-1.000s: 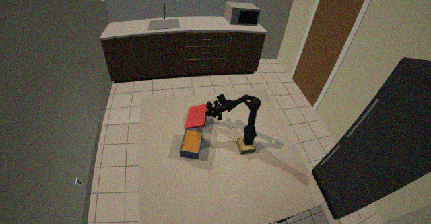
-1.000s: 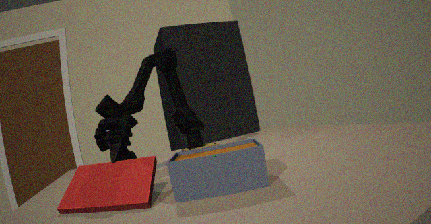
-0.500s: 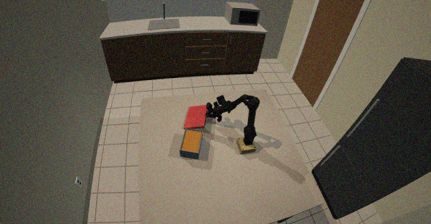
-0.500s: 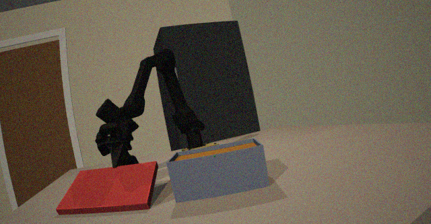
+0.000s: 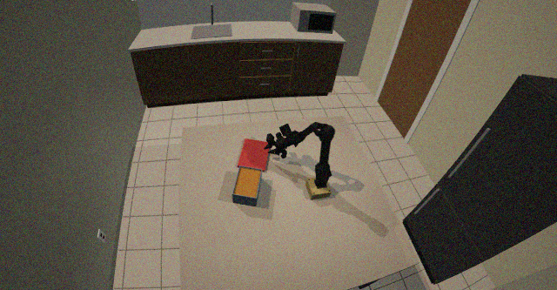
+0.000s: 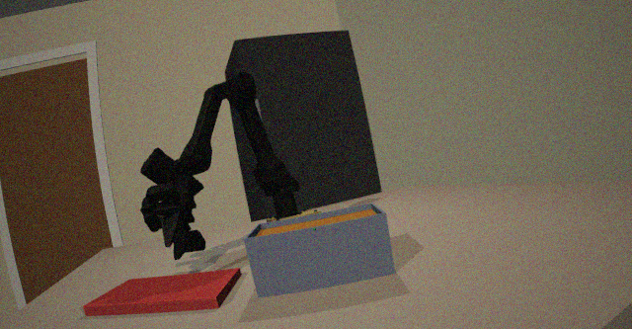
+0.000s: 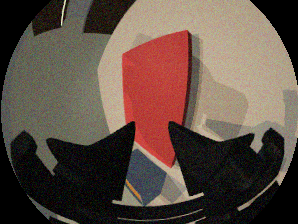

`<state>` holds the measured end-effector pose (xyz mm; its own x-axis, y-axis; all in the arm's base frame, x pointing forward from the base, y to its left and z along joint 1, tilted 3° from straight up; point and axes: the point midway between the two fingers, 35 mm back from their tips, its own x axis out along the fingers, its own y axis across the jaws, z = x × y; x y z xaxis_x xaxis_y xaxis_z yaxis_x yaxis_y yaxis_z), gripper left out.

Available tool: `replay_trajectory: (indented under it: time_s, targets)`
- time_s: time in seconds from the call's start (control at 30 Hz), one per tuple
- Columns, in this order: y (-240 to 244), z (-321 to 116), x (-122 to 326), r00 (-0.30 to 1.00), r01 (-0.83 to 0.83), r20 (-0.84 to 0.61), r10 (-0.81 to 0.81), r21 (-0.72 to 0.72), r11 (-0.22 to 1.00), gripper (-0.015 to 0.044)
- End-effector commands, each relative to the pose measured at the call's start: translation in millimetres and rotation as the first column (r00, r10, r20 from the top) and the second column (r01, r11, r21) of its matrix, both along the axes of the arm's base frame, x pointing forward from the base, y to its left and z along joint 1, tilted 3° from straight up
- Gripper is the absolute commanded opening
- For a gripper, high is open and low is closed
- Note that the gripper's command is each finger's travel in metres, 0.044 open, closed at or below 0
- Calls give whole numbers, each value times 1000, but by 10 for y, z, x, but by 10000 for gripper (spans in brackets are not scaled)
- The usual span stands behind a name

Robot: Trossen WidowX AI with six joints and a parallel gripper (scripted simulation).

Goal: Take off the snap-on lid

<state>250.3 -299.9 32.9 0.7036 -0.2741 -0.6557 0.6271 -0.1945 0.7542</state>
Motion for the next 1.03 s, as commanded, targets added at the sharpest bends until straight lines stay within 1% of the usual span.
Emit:
replay_trajectory:
  time_s: [0.0, 0.03, 0.23, 0.27, 1.0]
  targets:
    - [-18, 23, 10, 1000, -2, 1, 2, -7, 1000, 275]
    - [-18, 23, 10, 1000, -2, 1, 2, -7, 1000, 275]
    - [34, 3, -102, 1000, -2, -1, 2, -6, 1000, 433]
    - [40, 3, -121, 1000, -2, -1, 2, -6, 1000, 440]
    - [187, 1, -542, 1000, -2, -5, 2, -5, 1000, 440]
